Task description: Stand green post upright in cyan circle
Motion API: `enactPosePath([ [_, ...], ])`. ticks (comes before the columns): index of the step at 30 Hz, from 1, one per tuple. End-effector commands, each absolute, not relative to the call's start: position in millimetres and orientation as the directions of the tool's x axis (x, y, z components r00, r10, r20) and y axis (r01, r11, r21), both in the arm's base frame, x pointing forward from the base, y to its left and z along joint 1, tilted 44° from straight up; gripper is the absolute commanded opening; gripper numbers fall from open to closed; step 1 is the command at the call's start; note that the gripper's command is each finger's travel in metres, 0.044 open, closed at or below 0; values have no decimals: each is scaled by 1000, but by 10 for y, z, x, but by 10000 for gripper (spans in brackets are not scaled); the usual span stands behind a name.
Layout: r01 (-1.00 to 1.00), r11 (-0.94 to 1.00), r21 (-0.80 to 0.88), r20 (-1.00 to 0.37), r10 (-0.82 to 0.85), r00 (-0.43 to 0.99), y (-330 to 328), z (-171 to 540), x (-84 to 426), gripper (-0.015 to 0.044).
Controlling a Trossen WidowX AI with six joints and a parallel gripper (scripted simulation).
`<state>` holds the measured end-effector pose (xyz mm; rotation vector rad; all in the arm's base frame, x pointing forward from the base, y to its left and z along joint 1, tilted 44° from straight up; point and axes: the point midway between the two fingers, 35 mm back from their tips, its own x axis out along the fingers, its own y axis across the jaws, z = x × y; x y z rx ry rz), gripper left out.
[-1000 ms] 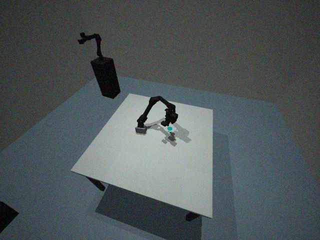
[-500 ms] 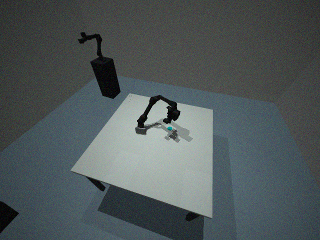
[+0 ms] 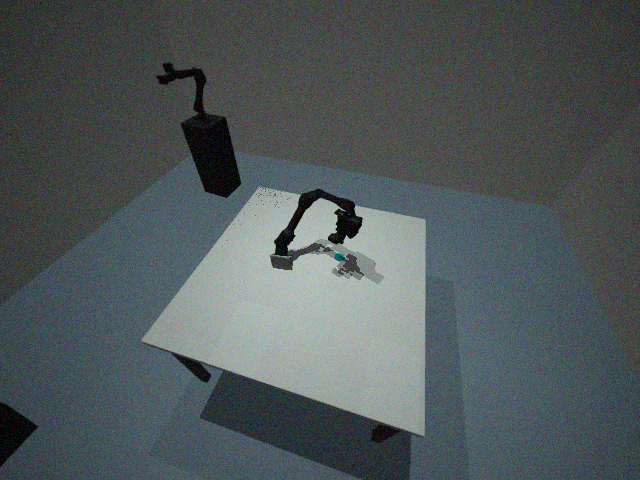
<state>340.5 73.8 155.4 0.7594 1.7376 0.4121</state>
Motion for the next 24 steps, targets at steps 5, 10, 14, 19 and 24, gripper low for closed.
enactPosePath([
  [5, 262, 758, 598, -752, 643, -144, 769, 1526, 3367, 23],
  [10, 253, 773, 582, -770, 623, -136, 780, 1500, 3352, 23],
  [14, 245, 785, 569, -784, 608, -128, 788, 1479, 3341, 23],
  [19, 237, 799, 553, -800, 588, -117, 798, 1454, 3329, 23],
  [24, 228, 812, 536, -816, 568, -105, 807, 1429, 3318, 23],
])
